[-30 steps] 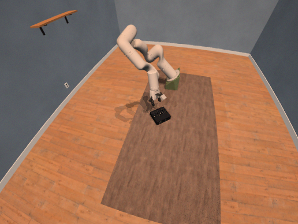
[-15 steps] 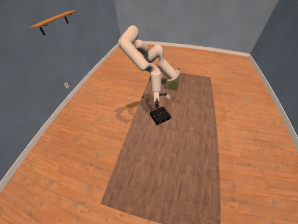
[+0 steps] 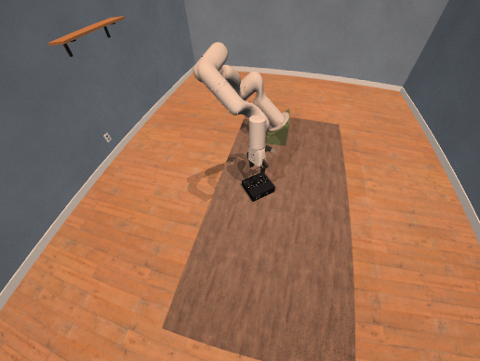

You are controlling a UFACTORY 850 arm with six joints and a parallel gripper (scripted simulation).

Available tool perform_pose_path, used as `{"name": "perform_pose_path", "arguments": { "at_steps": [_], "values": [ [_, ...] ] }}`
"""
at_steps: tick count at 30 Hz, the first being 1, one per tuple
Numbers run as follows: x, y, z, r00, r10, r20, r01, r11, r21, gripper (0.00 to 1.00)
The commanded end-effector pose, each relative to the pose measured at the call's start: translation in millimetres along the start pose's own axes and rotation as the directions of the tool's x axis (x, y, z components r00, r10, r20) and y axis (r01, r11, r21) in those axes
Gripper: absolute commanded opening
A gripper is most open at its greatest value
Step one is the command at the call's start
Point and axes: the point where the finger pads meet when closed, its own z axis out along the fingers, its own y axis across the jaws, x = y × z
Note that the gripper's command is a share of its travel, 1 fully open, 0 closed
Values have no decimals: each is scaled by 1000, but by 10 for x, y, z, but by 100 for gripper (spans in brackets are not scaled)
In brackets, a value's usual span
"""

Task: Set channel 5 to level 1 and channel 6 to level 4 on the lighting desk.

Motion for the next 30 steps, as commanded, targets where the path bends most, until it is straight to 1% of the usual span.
{"name": "perform_pose_path", "arguments": {
  "at_steps": [1, 3, 4, 7, 9, 10, 14, 30],
  "values": [
    [17, 79, -36, 963, -259, -72, 262, 964, 50, 100],
    [17, 79, -36, 963, -259, -72, 262, 964, 50, 100],
    [23, 91, -41, 914, -392, -105, 399, 915, 62, 100],
    [37, 119, -55, 862, -489, -130, 500, 864, 62, 100],
    [44, 132, -61, 810, -564, -161, 579, 813, 62, 100],
    [47, 136, -63, 802, -575, -164, 590, 805, 60, 100],
    [52, 146, -67, 785, -595, -169, 611, 790, 57, 100],
    [49, 146, -55, 777, -606, -170, 622, 781, 55, 100]
  ]
}}
